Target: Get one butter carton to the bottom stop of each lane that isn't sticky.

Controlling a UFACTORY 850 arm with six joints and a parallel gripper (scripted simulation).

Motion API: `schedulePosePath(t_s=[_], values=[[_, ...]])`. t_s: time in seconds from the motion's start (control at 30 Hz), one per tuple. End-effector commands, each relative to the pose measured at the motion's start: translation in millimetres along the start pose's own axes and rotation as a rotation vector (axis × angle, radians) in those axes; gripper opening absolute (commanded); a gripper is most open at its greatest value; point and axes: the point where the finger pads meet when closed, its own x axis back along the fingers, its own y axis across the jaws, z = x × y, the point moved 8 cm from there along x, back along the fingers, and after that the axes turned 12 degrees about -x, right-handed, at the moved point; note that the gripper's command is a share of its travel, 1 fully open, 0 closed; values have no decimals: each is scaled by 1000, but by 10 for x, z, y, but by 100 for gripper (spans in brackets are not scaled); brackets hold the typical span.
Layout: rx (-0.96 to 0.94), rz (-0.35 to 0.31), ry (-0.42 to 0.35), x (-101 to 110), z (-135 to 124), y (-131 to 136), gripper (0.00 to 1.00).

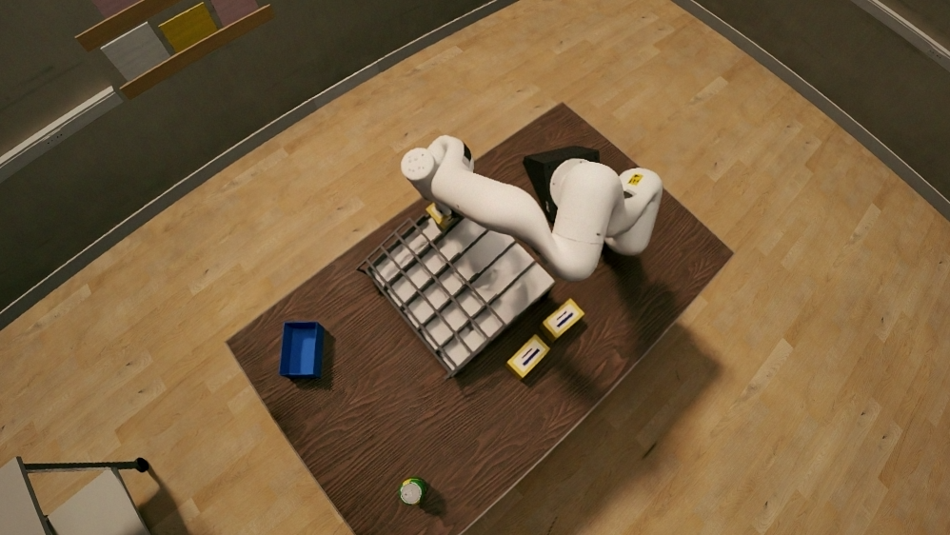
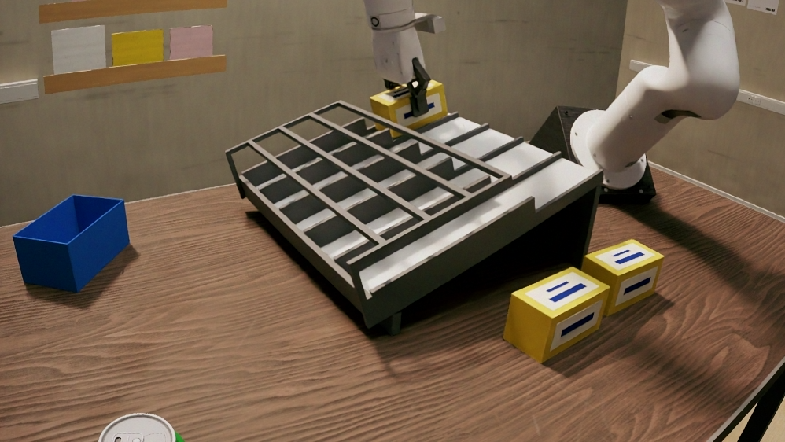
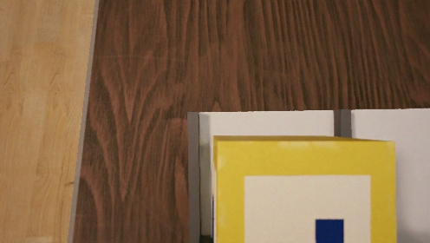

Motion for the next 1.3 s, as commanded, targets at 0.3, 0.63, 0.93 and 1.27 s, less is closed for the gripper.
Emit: schedulePosePath(t_s=[0.3, 0.63, 0.93, 1.27], values=[[0, 1, -1, -14, 2, -12, 0], [0, 1, -1, -14, 2, -12, 0], [0, 1, -1, -37, -3, -10, 0], [0, 1, -1, -46, -3, -8, 0]])
